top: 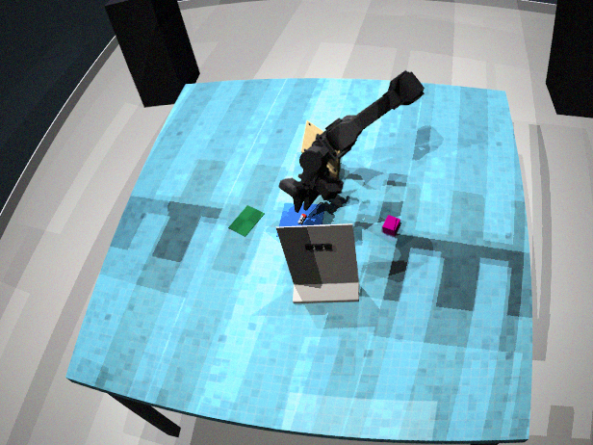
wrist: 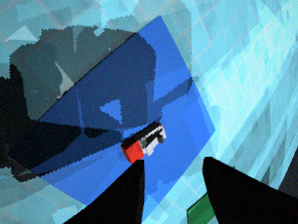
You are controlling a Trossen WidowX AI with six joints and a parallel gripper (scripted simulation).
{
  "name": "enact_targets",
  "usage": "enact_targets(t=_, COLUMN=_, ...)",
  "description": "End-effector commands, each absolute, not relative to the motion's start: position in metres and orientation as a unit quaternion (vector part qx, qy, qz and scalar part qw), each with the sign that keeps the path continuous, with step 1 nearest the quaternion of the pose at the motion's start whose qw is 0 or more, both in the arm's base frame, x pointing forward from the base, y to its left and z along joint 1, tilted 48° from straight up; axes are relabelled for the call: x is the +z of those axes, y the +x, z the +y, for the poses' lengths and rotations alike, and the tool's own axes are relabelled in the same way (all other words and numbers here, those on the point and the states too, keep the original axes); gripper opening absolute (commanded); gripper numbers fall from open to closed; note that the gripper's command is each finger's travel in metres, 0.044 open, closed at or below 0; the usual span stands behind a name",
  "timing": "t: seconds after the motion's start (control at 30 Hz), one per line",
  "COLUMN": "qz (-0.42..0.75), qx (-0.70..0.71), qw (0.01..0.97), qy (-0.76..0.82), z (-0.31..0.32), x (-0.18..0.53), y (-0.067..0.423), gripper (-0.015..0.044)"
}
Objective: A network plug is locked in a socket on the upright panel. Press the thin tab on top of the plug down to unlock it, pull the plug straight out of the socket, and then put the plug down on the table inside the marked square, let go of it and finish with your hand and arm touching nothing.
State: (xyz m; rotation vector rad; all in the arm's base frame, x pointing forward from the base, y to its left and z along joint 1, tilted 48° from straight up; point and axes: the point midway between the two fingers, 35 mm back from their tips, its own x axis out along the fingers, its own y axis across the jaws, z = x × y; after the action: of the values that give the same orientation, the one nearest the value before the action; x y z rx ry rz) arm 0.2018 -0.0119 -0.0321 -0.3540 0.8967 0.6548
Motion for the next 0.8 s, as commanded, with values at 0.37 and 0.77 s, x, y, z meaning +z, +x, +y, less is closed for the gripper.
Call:
enact_targets(t=0.37, qz=0.422, qx=0.309, qw=0.835, qy=-0.170, z=-0.022, x=-0.022, y=0.202, gripper=0.0156)
enact_targets(t=0.77, qz=0.424, qx=0.309, qw=0.834, qy=-0.171, z=-0.035, x=-0.012, y=0.203, gripper=0.0156)
